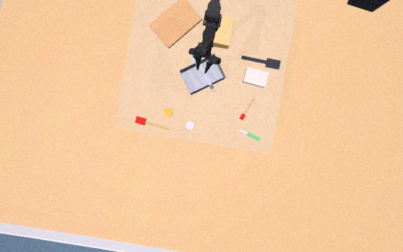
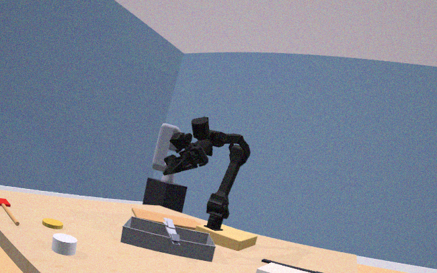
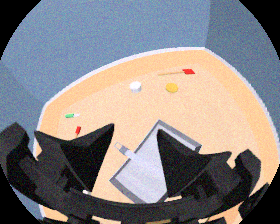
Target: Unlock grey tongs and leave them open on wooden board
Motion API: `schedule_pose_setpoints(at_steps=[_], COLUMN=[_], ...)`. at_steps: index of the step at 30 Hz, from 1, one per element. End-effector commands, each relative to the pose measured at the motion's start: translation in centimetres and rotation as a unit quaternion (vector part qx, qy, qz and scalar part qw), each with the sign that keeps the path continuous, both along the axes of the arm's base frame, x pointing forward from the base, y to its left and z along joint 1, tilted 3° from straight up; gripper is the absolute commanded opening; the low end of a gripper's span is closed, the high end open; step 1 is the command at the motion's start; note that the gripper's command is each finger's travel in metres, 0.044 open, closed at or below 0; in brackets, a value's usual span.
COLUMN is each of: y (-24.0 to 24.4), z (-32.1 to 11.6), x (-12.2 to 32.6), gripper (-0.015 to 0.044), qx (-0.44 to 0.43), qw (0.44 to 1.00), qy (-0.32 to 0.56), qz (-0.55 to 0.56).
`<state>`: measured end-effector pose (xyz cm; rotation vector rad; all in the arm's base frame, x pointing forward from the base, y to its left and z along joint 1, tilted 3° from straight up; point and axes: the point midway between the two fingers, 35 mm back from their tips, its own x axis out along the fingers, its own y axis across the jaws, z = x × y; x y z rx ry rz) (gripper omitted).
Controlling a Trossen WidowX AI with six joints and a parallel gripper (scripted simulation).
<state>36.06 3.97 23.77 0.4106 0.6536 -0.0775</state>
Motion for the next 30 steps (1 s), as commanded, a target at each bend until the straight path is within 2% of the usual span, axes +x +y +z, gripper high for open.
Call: schedule_pose_setpoints(at_steps=[1, 6, 13, 30], y=[2.5, 4.0, 5.4, 5.4], z=[-7.0, -10.8, -14.9, -15.1], x=[-0.9, -2.2, -4.5, -4.6], gripper=[0.026, 0.026, 0.026, 0.026], qx=[-0.2, -0.328, -0.479, -0.483], qw=[0.964, 0.895, 0.744, 0.738], qy=[0.111, 0.173, 0.244, 0.245], qz=[0.136, 0.246, 0.398, 0.402])
